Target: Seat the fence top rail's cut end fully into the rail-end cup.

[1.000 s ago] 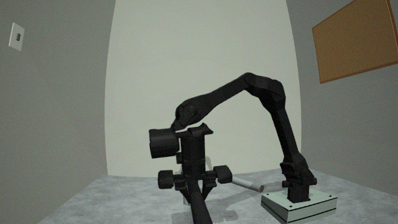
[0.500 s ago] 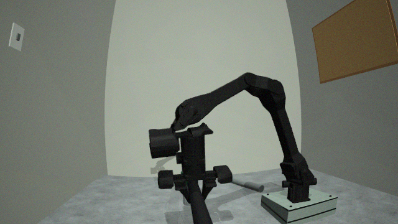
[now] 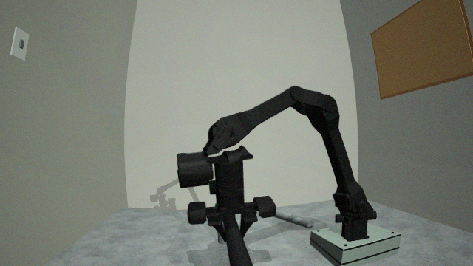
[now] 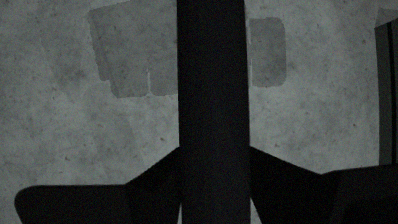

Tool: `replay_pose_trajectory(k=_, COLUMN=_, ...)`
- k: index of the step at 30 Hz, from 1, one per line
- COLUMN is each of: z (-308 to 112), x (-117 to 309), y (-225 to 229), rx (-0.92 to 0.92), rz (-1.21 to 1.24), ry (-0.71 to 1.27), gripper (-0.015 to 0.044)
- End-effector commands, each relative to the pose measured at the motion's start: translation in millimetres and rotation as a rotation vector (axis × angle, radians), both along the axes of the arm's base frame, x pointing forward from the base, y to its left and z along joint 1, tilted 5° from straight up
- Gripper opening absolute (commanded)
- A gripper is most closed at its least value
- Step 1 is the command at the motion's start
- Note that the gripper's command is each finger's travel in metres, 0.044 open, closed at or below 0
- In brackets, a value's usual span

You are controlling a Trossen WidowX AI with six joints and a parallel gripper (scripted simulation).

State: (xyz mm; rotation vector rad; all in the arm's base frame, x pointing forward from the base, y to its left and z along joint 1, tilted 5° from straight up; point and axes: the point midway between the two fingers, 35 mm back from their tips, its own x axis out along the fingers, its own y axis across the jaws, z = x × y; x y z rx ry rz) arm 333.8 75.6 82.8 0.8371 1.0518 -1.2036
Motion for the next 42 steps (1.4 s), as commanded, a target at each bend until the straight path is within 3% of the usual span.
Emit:
replay_pose_trajectory(k=1, z=4.0, x=1.4, y=-2.9, rx=-0.011, rz=0.002, ry=-0.004, gripper=0.0000)
replay_pose_trajectory(k=42, z=1.7, x=0.1, y=0.0, rx=0.004, rz=0.001, ry=0.004, gripper=0.0000)
